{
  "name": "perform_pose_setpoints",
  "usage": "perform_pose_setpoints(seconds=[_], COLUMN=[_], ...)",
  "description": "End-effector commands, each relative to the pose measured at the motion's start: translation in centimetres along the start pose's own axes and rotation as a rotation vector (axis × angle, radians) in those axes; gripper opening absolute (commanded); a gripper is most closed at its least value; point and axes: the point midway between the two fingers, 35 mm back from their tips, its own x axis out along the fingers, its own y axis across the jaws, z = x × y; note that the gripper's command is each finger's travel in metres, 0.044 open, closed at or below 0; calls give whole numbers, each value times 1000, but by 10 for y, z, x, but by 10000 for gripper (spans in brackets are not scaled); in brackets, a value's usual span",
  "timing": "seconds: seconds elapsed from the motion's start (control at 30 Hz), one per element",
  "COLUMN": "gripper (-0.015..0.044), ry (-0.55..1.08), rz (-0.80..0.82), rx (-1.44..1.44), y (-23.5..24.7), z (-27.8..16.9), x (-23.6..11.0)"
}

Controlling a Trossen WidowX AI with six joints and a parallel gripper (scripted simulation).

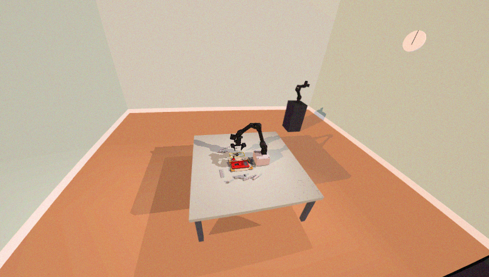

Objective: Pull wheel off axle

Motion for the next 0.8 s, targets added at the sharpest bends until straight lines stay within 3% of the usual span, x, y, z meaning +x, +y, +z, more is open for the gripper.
perform_pose_setpoints(seconds=[0.0, 0.3, 0.77], gripper=[440, 440, 440], ry=[1, 2, 2], rz=[-4, -10, -10], rx=[-1, -3, -3], y=[-20, -75, -76], z=[-9, -33, -33], x=[-16, -46, -46])
